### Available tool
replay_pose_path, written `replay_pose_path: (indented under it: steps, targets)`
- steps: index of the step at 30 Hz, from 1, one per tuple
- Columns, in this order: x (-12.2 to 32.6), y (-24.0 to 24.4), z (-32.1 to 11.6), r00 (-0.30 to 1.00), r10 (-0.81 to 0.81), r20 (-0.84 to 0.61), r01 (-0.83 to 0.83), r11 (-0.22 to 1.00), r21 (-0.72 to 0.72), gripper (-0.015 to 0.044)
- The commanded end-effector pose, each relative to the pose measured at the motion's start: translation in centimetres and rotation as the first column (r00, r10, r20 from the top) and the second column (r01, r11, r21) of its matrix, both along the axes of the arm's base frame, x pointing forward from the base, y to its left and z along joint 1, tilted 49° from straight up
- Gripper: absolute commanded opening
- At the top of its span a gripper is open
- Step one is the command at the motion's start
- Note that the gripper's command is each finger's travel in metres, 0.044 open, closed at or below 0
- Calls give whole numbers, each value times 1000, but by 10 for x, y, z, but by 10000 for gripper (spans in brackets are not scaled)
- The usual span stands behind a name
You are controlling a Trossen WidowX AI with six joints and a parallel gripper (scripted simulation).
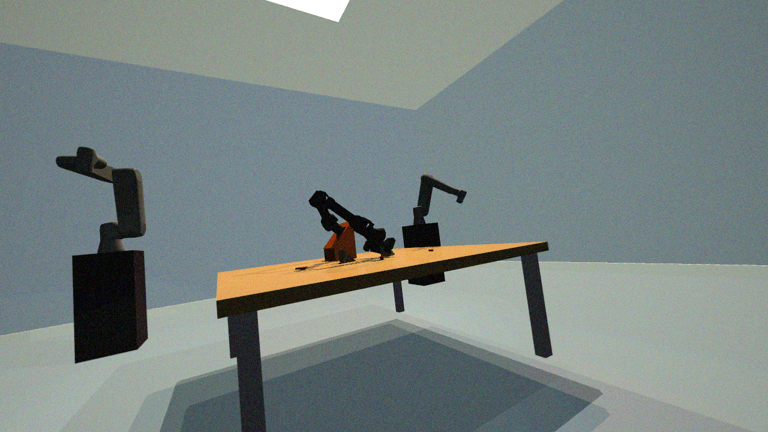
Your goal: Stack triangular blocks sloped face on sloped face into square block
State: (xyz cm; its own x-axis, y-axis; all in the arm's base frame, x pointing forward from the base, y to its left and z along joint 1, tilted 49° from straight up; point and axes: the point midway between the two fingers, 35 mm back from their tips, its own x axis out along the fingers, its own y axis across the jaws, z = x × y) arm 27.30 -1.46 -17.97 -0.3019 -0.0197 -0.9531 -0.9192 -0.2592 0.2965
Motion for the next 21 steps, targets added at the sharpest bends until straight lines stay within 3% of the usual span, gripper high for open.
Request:
replay_pose_path:
  steps: [1, 8, 21]
  targets:
    - [0, 2, 2, 1000, -1, 0, 1, 1000, 0, 0]
    - [0, 4, 2, 1000, 10, 10, -9, 1000, -26, 0]
    - [-5, 29, 4, 989, 123, 80, -90, 940, -328, 0]
